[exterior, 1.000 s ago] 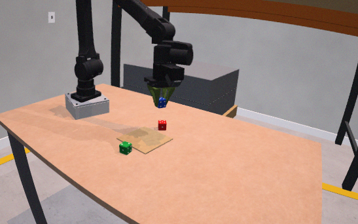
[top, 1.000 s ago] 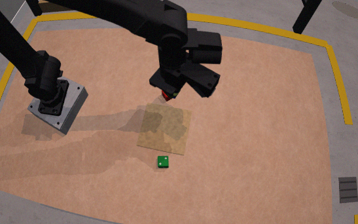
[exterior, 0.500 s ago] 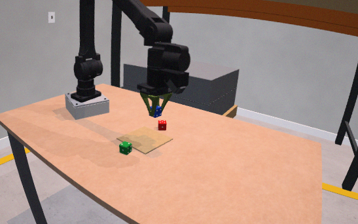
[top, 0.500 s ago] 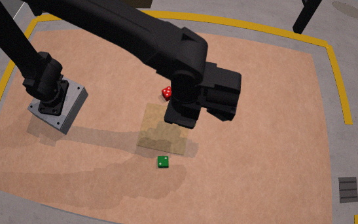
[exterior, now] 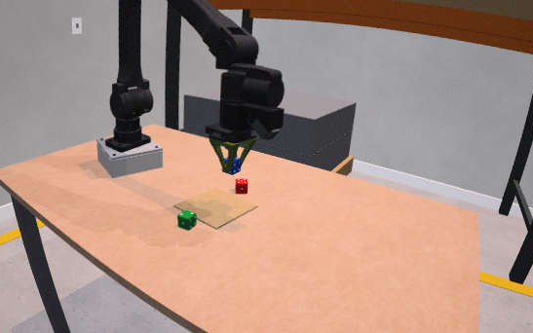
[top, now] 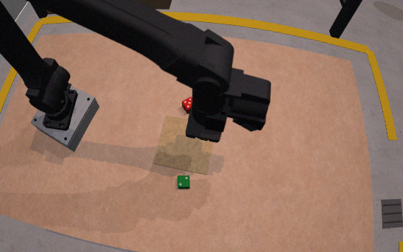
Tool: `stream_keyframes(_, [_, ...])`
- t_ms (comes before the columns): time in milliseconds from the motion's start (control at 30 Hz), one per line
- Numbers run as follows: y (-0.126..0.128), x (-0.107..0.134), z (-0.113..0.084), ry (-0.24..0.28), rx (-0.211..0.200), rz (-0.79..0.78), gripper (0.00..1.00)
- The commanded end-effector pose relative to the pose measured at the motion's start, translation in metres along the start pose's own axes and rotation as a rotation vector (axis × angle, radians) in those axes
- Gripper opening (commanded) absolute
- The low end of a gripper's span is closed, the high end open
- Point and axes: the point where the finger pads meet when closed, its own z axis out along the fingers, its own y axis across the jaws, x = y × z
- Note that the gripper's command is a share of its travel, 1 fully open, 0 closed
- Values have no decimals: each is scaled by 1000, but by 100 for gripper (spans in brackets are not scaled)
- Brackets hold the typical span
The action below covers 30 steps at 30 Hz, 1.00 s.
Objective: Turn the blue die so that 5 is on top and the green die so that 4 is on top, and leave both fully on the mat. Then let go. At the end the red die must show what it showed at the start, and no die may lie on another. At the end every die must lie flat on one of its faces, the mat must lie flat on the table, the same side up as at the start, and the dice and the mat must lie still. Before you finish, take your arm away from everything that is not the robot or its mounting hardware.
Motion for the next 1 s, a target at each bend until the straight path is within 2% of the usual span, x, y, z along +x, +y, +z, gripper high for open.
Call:
stream_keyframes(0, [4, -3, 7, -3, -2, -25, 26])
stream_keyframes(167, [3, -3, 23, -3, -2, -22, 26])
stream_keyframes(233, [3, -3, 23, -3, -2, -22, 26])
stream_keyframes(667, [-2, -2, 84, -1, -1, -10, 26])
stream_keyframes(967, [-3, -5, 96, -7, -1, -7, 26])
